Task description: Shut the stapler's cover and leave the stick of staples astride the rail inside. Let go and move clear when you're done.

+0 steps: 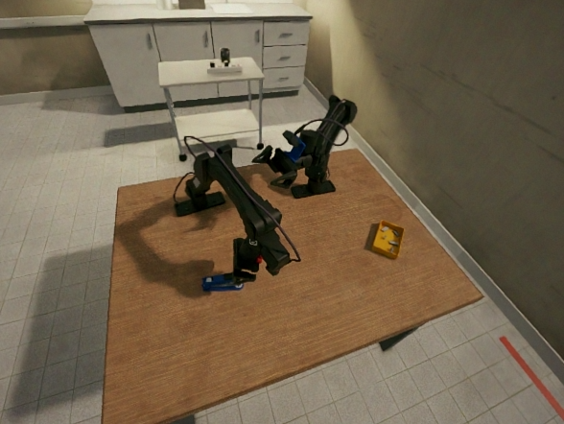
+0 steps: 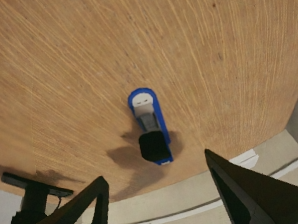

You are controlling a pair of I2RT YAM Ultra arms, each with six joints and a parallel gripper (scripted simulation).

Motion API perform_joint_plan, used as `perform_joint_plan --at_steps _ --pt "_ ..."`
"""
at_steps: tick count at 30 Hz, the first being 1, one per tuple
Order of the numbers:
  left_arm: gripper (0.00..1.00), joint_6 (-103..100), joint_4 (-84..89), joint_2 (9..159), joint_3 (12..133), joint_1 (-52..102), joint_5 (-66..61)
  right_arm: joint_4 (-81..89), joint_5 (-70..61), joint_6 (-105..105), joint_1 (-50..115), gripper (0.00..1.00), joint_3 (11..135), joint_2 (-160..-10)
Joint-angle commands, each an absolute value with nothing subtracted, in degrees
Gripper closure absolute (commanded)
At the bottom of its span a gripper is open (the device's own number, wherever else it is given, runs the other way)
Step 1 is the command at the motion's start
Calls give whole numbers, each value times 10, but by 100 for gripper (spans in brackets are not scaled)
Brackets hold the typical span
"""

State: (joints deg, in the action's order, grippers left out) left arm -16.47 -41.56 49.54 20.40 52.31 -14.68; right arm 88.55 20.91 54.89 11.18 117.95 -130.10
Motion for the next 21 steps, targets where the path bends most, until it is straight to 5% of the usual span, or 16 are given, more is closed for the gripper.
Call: perform_joint_plan --at_steps 1,12,21 --pt "0 -160 -391 488 213 523 -120 865 177 575 103 0 1195 -1282" --pt "0 -126 -143 390 250 610 122 805 0 684 0 0 1107 -1191" --pt "0 -134 -105 383 281 654 175 806 0 682 -8 0 1095 -1183"
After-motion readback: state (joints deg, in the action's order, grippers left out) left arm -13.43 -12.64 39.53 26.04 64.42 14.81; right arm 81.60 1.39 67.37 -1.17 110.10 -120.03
